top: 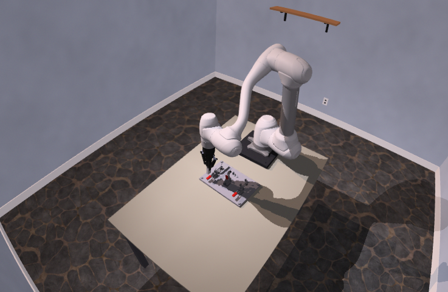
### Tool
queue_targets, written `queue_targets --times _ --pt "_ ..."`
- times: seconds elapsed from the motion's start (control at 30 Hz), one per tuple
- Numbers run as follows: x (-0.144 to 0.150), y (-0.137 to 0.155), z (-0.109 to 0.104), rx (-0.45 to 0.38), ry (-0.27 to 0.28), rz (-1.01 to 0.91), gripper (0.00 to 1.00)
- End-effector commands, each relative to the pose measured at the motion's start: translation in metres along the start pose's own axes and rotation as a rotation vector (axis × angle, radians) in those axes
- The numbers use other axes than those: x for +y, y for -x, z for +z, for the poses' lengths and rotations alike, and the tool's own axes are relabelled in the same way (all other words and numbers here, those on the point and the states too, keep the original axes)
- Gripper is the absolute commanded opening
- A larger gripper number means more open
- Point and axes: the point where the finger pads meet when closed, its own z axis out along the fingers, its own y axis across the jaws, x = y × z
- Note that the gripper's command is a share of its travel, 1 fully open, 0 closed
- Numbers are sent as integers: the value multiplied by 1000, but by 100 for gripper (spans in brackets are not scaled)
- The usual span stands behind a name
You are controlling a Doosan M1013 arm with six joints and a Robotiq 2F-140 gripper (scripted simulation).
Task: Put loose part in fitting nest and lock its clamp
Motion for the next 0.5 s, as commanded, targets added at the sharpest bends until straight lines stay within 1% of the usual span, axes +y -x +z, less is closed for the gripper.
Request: queue_targets --times 0.0,0.23,0.47 --pt "-1 0 -9 -2 -5 5 10" --pt "-1 0 -27 -2 -5 5 10" --pt "-1 0 -31 -2 -5 5 10"
